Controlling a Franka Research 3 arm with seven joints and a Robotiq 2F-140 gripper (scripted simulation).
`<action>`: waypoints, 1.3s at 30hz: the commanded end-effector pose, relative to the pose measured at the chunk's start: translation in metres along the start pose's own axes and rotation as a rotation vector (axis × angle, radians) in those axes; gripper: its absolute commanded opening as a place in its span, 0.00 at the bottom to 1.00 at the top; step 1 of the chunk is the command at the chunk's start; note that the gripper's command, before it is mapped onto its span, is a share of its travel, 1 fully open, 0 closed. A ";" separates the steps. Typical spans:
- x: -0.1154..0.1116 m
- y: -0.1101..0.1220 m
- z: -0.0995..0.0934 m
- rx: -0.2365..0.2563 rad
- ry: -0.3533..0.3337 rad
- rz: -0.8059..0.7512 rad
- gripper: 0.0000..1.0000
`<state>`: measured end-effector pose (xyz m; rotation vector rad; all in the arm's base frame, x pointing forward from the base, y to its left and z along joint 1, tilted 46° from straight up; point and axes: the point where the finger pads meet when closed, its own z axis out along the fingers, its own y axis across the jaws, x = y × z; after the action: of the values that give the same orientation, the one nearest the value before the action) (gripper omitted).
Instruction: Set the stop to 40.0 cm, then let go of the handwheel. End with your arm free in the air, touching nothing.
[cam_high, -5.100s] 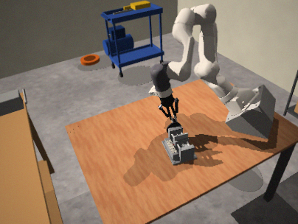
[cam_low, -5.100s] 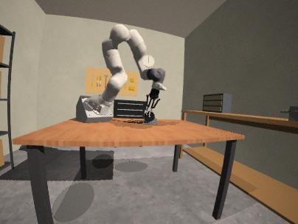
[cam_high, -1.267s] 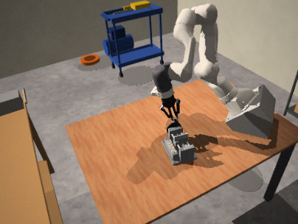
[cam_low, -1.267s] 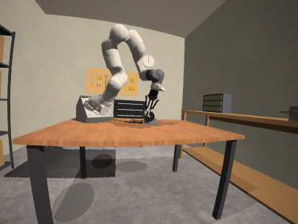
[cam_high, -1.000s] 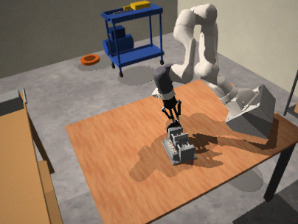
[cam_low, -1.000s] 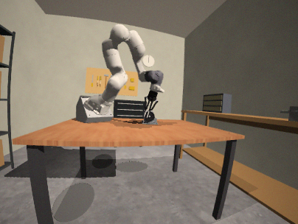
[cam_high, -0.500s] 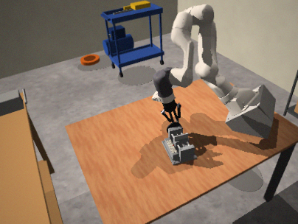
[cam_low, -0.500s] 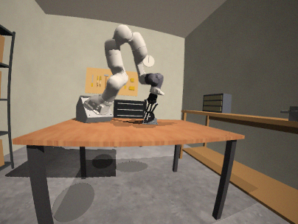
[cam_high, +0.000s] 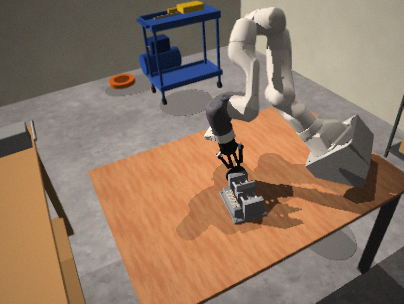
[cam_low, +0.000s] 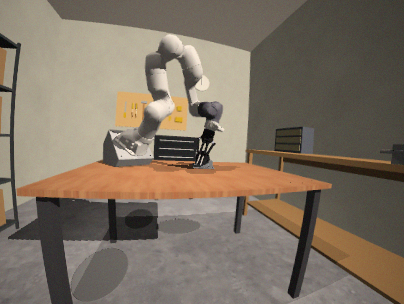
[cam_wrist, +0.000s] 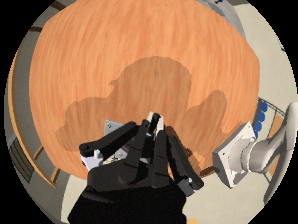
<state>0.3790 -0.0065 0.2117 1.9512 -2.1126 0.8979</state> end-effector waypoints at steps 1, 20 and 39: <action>0.000 -0.002 0.004 -0.003 0.003 0.001 0.04; 0.000 -0.024 0.004 -0.003 0.003 0.001 0.04; 0.000 -0.041 -0.010 -0.003 0.003 0.001 0.04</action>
<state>0.4122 -0.0045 0.2266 1.9398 -2.1226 0.8881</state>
